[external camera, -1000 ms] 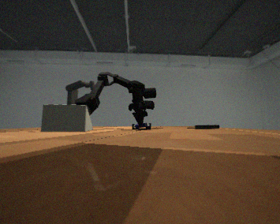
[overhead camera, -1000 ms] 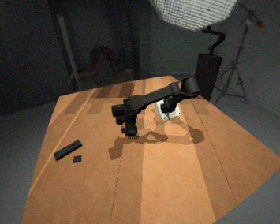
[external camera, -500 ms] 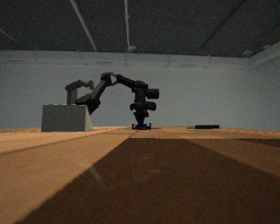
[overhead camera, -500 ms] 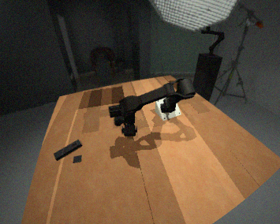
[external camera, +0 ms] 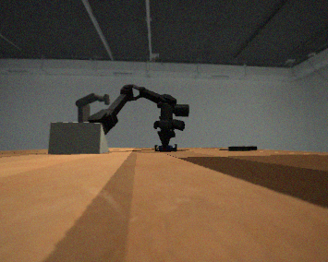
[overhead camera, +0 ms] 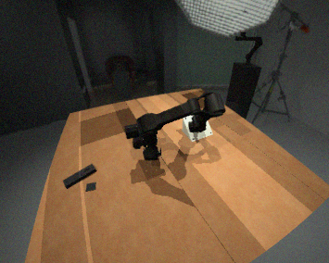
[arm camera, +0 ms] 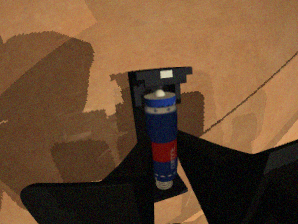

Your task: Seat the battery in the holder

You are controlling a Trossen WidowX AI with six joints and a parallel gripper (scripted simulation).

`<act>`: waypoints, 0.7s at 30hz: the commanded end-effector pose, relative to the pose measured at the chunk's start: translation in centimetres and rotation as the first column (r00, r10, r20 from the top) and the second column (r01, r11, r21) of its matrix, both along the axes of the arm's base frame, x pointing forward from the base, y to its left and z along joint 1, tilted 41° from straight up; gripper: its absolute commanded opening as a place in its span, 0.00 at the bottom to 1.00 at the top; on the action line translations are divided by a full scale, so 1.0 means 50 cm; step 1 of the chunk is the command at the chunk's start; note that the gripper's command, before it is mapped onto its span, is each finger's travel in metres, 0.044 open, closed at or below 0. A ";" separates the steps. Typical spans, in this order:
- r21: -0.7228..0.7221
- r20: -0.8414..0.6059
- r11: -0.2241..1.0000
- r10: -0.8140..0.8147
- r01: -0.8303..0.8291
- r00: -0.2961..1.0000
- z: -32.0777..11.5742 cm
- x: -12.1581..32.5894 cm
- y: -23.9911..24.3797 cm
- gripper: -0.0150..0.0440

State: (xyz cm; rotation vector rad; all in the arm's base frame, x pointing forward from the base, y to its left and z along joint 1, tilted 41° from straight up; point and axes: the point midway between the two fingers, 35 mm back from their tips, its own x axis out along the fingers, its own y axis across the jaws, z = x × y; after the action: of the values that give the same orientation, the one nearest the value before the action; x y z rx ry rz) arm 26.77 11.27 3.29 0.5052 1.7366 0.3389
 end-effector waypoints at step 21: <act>0.003 -0.015 1.000 0.011 -0.011 1.000 -0.005 0.021 0.001 0.36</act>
State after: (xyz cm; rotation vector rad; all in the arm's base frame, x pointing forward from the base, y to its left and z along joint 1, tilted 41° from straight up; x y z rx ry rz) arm 27.71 11.28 3.06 0.5036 1.7556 0.3404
